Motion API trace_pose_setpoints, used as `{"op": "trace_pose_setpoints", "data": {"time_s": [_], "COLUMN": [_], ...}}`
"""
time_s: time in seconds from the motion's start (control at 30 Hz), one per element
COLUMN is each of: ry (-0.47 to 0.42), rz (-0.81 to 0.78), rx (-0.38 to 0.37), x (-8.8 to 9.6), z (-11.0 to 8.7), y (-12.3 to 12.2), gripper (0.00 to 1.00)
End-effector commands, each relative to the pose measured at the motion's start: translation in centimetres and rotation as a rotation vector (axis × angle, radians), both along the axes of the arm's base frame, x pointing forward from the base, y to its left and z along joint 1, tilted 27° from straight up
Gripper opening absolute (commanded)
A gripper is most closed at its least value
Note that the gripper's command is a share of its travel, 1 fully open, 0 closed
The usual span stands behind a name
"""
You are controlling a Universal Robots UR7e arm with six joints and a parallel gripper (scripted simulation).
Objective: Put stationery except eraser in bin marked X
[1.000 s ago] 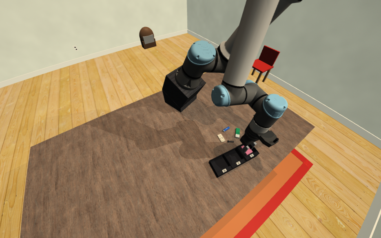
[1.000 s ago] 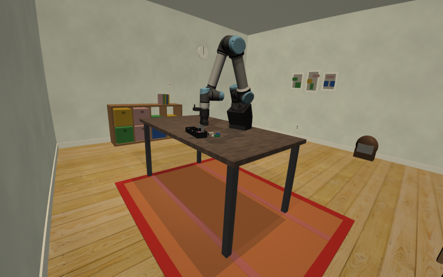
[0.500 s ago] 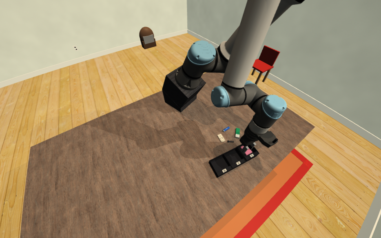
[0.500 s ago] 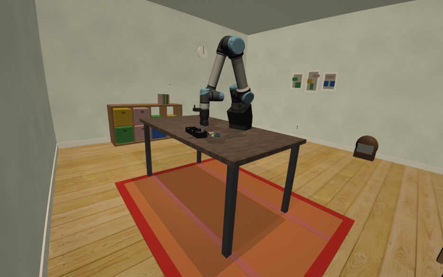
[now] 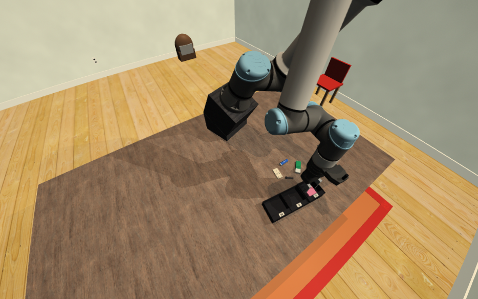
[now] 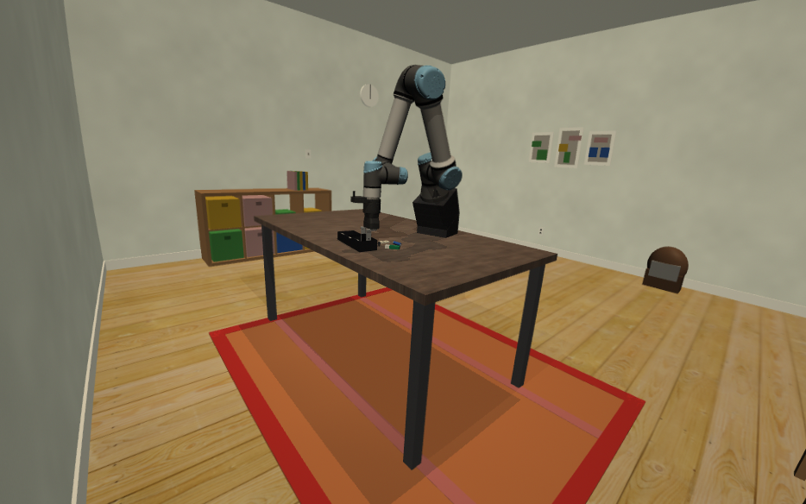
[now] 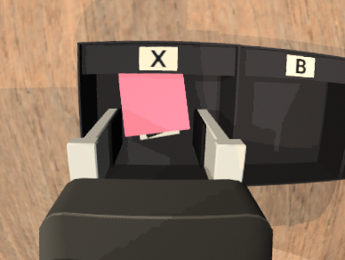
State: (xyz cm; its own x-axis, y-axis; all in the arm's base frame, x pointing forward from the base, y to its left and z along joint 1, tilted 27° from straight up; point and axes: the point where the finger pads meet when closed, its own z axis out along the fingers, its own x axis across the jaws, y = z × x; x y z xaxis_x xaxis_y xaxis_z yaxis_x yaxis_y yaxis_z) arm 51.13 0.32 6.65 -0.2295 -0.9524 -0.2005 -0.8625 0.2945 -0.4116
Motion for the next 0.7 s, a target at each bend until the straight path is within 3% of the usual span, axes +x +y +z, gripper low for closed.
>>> {"op": "trace_pose_setpoints", "data": {"time_s": [0.0, 0.67], "ry": [-0.001, -0.001], "rz": [0.000, 0.000], "rx": [0.000, 0.000], "x": [0.0, -1.0], "z": [0.0, 2.1], "y": [0.0, -0.2], "gripper": [0.87, 0.87]}}
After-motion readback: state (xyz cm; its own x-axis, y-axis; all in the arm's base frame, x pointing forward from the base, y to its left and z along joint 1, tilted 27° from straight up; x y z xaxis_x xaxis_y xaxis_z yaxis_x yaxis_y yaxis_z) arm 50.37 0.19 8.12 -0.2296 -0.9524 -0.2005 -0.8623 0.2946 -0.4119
